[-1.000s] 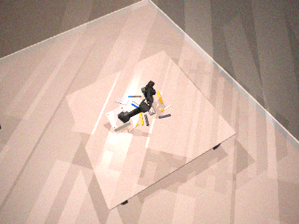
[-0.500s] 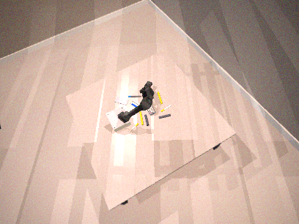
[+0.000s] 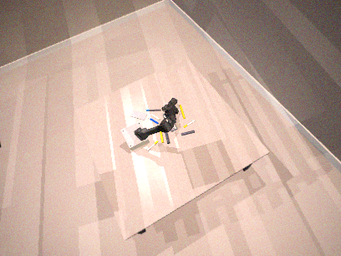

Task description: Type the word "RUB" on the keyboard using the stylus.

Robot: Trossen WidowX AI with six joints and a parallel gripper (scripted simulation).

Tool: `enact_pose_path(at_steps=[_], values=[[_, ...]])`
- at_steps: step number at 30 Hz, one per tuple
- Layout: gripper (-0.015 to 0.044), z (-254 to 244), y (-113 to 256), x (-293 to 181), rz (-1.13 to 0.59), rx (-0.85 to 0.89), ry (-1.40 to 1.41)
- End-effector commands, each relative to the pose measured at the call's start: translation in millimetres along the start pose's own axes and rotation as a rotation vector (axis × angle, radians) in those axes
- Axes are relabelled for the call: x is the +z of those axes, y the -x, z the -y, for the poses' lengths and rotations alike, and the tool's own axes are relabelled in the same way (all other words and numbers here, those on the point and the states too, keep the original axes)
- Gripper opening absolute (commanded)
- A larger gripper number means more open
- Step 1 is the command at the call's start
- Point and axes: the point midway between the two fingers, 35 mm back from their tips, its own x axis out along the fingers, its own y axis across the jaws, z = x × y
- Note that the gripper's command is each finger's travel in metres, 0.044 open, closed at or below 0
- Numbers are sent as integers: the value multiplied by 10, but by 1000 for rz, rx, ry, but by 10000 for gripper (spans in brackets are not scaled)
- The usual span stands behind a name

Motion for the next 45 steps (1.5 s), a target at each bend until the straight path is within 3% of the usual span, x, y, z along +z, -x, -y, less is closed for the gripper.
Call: enact_pose_path(at_steps=[1,7,19,24,35,41,45], values=[[0,37,4,6,3,-2,4],[0,631,3,8,3,-4,4],[0,652,2,6,3,-5,5],[0,389,0,-294,2,-4,5],[0,369,1,-292,2,-3,5],[0,-278,7,-286,3,1,5],[0,-359,4,-297,3,0,4]])
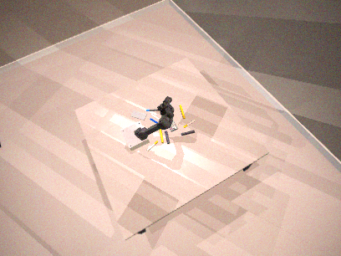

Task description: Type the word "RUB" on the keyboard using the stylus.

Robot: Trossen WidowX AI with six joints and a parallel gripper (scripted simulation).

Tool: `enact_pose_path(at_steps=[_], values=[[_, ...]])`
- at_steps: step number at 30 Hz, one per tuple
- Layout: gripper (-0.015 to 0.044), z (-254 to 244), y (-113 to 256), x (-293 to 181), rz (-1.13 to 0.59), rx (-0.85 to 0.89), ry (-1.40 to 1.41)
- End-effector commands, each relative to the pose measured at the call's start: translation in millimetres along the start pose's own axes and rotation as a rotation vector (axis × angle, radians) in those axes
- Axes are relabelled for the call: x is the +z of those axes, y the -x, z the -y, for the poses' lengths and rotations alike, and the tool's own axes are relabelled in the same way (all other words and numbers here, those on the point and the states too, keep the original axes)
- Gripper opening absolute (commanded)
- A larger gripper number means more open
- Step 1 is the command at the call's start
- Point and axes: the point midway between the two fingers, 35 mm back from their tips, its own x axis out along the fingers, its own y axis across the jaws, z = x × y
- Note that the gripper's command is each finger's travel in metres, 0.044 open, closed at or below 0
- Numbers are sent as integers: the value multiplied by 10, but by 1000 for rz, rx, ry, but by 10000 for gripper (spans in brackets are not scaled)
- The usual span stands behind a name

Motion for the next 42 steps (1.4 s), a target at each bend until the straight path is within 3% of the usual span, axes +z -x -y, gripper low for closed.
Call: enact_pose_path(at_steps=[1,10,16,25,29,33,42], values=[[0,-100,-9,-4,-3,-1,-13],[0,-102,15,-2,-3,-1,-13],[0,-106,596,-1,-4,2,-13],[0,-120,538,17,6,3,-9],[105,-118,533,16,5,3,-10],[0,-118,533,15,5,3,-10],[0,-118,533,15,5,3,-10]])
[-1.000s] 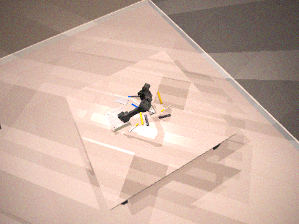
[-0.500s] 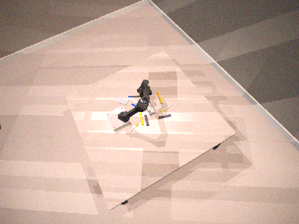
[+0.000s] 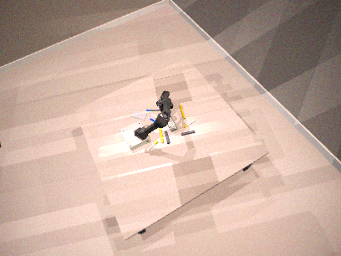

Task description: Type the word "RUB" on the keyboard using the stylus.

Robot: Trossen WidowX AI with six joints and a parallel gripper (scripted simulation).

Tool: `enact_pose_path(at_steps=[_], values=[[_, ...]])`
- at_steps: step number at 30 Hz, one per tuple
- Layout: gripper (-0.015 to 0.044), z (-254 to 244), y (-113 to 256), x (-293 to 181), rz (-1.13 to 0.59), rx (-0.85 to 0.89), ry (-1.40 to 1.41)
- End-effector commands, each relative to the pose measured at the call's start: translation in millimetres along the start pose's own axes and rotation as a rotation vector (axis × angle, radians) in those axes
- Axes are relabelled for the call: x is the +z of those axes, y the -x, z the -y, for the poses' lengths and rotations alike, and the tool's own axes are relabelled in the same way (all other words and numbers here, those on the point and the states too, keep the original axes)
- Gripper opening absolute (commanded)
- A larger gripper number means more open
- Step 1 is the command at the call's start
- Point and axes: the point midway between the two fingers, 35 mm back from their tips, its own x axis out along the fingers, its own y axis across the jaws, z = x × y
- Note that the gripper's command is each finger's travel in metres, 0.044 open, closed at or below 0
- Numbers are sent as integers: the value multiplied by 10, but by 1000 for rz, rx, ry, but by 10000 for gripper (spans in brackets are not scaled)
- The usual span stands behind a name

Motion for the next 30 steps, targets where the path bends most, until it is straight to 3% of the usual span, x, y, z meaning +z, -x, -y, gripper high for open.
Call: enact_pose_path(at_steps=[1,4,7,15,22,30], values=[[0,0,0,0,0,0,0],[79,-3,-4,-7,-2,3,15],[150,-47,-62,-110,-28,49,222],[150,-196,-220,-469,-31,247,946],[150,-311,-303,-780,100,434,1566],[150,-373,-332,-985,262,541,1943]])
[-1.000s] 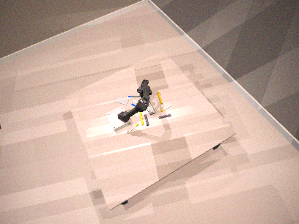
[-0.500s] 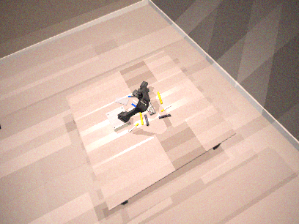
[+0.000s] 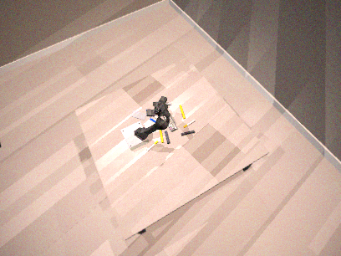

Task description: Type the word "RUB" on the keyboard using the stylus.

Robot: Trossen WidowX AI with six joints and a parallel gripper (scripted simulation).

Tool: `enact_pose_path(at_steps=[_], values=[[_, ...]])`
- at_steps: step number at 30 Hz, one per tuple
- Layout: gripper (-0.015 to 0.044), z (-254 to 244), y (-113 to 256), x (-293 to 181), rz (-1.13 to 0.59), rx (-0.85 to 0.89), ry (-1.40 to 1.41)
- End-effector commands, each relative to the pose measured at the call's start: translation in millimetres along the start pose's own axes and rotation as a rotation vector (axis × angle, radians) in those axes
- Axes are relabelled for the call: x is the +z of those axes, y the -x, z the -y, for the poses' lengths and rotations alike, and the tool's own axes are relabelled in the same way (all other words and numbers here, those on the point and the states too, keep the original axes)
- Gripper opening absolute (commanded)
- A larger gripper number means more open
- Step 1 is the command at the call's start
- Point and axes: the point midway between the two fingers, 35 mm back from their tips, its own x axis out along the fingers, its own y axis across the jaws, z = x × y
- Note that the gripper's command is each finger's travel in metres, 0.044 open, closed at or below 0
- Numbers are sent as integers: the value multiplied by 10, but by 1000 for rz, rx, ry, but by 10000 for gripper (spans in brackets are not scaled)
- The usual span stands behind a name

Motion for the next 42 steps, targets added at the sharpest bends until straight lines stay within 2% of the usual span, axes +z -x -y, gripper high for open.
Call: enact_pose_path(at_steps=[1,42], values=[[150,-371,-144,-34,198,80,795],[150,-336,-297,-84,207,78,840]])
